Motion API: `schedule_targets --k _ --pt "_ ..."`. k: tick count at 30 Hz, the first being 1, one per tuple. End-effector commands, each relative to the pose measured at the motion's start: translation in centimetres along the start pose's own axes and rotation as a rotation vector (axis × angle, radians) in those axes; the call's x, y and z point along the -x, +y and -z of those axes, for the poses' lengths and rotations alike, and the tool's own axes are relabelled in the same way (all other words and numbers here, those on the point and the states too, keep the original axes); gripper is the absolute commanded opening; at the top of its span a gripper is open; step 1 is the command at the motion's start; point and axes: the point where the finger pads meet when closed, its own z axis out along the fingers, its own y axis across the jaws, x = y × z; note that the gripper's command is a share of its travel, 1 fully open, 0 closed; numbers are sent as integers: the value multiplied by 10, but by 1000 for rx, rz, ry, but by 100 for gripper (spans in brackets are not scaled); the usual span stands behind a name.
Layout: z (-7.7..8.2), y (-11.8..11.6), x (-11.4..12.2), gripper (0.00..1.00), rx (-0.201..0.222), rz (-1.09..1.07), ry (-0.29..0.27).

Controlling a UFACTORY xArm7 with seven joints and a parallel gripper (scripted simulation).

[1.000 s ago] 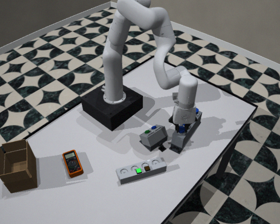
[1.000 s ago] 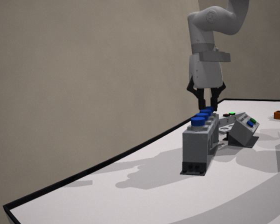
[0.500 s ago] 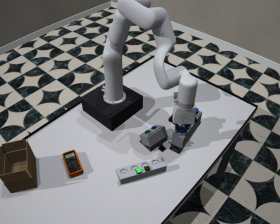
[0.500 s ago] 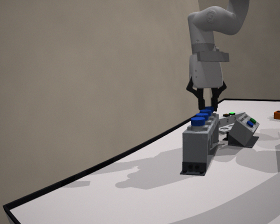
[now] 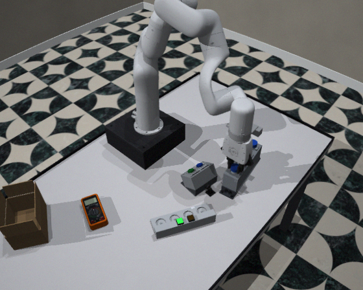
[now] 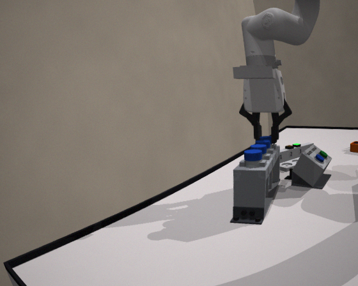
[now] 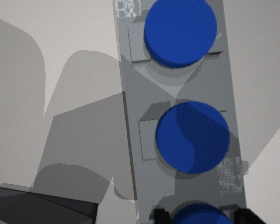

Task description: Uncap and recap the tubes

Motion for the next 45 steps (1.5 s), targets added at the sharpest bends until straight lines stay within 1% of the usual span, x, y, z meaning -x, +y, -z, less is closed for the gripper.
schedule_targets --k 1,9,17,18,28,32,34,45 --pt "1 2 -1 0 -1 -143 -24" --pt "1 2 -1 0 3 -530 -24" --pt "1 2 -1 0 3 -530 -24" --pt "1 2 -1 46 3 -530 -24" --pt "1 2 -1 46 3 -530 -24" --pt "13 2 -1 46 3 -530 -24" --pt "13 2 -1 46 3 -530 -24" --pt "46 2 -2 46 3 -530 -24"
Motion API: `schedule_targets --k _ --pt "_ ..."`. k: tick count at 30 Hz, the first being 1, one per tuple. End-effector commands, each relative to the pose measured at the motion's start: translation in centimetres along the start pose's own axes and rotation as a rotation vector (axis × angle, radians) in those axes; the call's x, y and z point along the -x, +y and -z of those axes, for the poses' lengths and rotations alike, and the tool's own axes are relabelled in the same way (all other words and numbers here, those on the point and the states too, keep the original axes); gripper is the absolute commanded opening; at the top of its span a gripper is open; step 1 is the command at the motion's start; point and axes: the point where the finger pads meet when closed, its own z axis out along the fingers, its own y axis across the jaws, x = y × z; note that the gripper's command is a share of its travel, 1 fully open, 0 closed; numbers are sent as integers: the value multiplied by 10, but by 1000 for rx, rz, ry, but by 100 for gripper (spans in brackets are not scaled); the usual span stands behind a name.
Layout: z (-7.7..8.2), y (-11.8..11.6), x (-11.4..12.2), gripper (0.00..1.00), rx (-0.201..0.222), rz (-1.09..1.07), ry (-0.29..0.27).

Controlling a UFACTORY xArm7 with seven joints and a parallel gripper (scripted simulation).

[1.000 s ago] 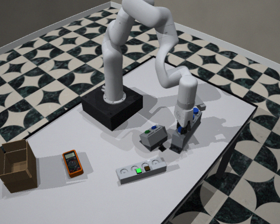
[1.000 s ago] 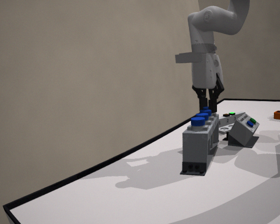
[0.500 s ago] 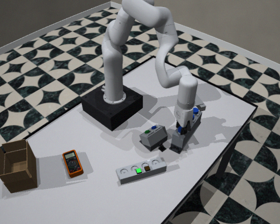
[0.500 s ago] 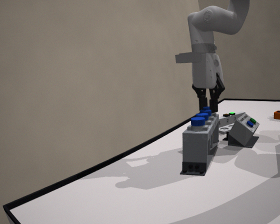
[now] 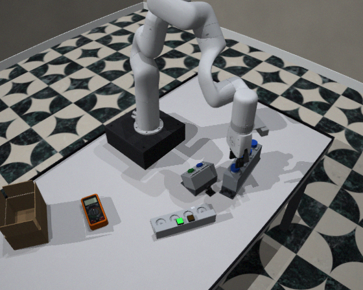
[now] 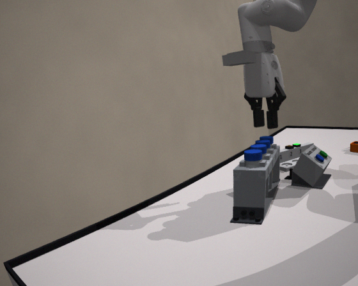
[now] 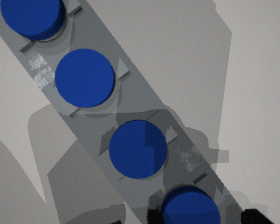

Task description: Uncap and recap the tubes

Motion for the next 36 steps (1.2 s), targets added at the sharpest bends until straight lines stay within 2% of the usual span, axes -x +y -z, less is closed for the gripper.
schedule_targets --k 1,6,10,18,21,23,28,33,36 --pt "12 1 -1 46 5 0 1" --pt "12 -4 -8 46 5 83 1" --pt "12 -24 -34 46 5 402 0" --pt "12 -55 -76 46 5 886 -1" --pt "12 -70 -96 46 5 888 0" --pt "12 -70 -96 46 5 888 0" --pt "12 -93 -126 46 5 888 0" --pt "12 -93 -126 46 5 888 0" --pt "2 -93 -126 46 5 888 0"
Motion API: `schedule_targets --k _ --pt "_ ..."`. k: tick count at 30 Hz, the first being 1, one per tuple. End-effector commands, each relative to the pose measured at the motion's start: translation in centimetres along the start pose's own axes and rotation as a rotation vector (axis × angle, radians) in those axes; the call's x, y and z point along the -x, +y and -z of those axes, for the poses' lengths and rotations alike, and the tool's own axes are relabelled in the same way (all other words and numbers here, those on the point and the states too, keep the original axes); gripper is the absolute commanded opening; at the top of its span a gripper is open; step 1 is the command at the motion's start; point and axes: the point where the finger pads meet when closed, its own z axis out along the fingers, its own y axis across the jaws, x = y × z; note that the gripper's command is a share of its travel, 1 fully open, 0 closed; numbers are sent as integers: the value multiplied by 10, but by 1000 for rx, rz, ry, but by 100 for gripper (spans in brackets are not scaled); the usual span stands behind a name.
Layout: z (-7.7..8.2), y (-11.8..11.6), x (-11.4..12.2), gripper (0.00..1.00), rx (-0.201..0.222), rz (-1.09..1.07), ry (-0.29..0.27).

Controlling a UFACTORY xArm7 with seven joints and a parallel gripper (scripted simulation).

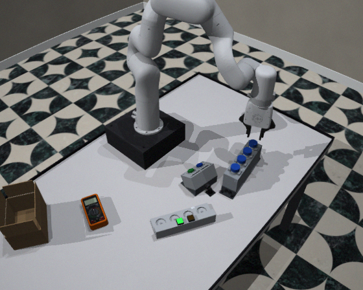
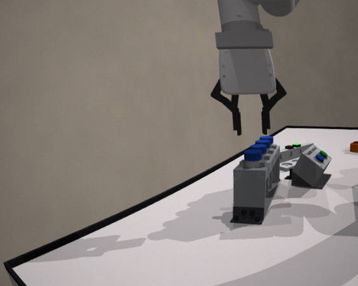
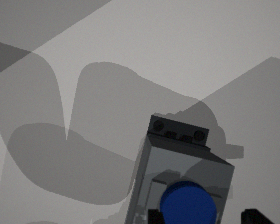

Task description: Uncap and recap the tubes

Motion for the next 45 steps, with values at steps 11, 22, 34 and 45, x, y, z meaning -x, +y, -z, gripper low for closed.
schedule_targets --k 11,22,34,45 --pt "-32 1 -1 46 2 2 0" --pt "-34 1 -1 46 2 2 0" --pt "-40 1 -1 46 2 2 0" --pt "-42 1 -1 0 2 2 0"
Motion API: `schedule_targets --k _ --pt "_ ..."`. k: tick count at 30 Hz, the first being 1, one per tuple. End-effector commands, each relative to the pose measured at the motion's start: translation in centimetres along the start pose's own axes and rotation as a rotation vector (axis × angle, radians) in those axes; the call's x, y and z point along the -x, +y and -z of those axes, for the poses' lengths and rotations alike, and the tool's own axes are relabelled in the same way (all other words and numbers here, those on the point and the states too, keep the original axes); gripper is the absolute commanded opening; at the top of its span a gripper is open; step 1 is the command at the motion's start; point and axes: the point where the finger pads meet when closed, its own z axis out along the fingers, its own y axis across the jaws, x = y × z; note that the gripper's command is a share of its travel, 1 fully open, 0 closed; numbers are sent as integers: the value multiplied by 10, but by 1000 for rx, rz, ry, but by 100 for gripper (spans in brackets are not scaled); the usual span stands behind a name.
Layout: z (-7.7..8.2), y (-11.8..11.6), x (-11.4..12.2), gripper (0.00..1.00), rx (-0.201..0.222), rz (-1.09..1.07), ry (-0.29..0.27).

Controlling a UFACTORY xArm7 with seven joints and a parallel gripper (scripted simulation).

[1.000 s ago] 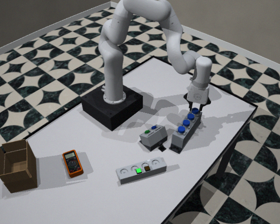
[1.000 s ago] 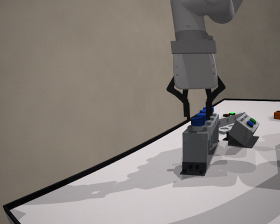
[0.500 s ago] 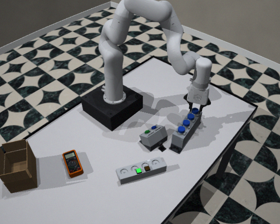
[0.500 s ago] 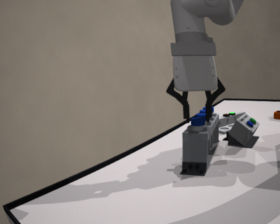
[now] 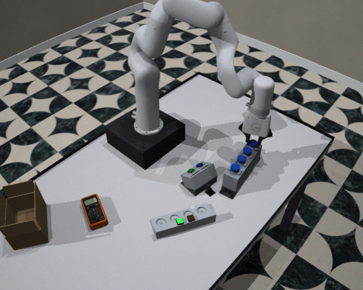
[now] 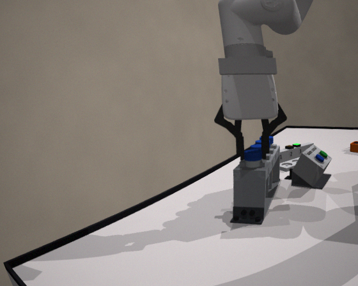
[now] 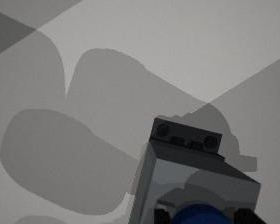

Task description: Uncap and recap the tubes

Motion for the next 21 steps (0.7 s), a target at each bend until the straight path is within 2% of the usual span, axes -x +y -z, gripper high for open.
schedule_targets --k 1,12,21 --pt "1 2 0 0 4 0 0" --pt "1 2 0 0 4 0 0" --pt "1 2 0 0 4 -180 1"
